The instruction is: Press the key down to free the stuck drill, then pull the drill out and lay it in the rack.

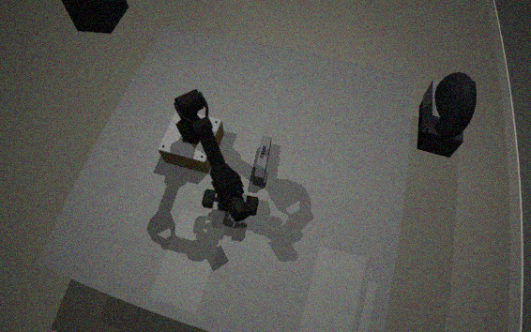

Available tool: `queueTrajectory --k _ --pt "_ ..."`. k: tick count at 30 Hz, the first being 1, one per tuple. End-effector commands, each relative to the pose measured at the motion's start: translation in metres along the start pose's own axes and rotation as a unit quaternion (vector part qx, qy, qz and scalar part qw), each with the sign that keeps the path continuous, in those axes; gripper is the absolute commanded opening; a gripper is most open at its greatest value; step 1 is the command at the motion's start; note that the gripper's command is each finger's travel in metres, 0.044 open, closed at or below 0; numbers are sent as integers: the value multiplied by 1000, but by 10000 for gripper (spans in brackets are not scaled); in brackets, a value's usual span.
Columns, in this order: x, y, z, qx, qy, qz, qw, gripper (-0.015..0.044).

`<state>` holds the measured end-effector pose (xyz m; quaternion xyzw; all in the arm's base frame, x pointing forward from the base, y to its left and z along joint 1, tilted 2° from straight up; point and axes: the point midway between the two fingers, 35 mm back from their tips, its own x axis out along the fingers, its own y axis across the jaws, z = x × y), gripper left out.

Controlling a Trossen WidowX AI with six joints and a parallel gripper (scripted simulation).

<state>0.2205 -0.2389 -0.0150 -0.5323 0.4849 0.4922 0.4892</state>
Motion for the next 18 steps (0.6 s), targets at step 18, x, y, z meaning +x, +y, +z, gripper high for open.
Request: queueTrajectory --k 18 --pt "22 0 1 -1 -2 0 1000 0"
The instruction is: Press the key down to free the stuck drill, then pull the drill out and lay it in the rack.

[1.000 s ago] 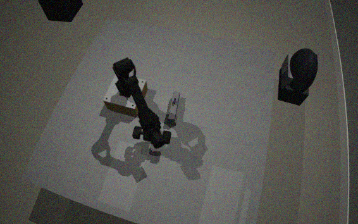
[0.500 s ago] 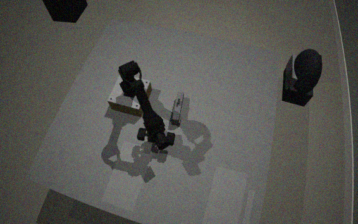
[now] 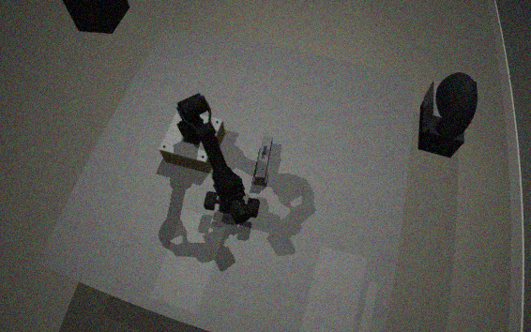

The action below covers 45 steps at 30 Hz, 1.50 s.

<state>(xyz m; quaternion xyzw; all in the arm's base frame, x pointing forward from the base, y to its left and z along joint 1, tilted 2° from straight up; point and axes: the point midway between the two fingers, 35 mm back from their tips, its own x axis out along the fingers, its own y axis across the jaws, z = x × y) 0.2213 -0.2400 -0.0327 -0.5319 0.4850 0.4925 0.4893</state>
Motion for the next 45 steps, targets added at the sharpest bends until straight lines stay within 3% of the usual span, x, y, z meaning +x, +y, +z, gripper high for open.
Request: queueTrajectory --k 1,20,37,45 --pt "5 0 1 -2 -2 0 1000 0" --pt "18 1 4 -2 -2 0 1000 0" --pt "11 1 1 0 2 -1 1000 440" --pt "-21 4 4 -2 -2 0 1000 440"
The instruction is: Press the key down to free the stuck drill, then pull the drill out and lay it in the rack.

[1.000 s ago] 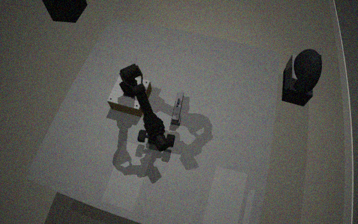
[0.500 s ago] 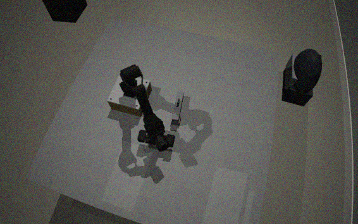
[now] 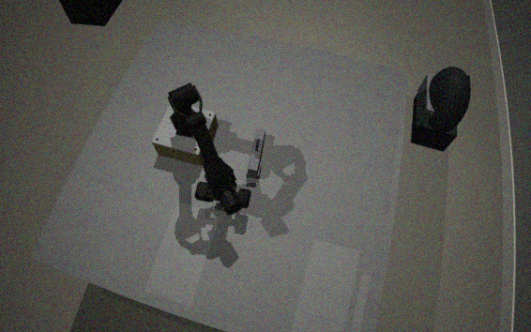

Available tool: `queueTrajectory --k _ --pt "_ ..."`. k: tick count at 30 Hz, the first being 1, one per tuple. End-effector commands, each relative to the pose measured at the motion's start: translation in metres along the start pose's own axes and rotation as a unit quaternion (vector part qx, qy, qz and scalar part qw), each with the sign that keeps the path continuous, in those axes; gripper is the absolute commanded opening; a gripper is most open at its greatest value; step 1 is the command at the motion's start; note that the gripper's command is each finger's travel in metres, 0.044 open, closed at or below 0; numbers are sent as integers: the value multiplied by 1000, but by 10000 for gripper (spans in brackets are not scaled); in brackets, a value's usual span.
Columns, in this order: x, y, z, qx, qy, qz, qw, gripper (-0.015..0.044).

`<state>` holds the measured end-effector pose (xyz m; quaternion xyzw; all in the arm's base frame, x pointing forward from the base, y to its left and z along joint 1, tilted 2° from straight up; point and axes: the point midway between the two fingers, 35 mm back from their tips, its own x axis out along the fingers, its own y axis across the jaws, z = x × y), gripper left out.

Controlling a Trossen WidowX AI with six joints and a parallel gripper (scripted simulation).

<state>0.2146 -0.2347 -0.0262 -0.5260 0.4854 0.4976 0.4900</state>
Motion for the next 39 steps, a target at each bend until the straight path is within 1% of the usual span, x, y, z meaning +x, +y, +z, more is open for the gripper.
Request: queueTrajectory --k 1,13,16,18,22,27,33,39 --pt "-18 -2 -2 -2 4 -6 1000 440" --pt "-60 -4 -4 -2 4 -6 1000 440" --pt "-62 -4 -5 -2 4 -6 1000 440" --pt "-56 -9 2 14 11 -2 1000 440" --pt "-62 -46 35 96 60 -21 993 440" --pt "-72 -85 87 207 102 -80 970 440" --pt "-80 -106 128 288 108 -137 942 440" --pt "-88 -119 171 368 91 -198 904 440"
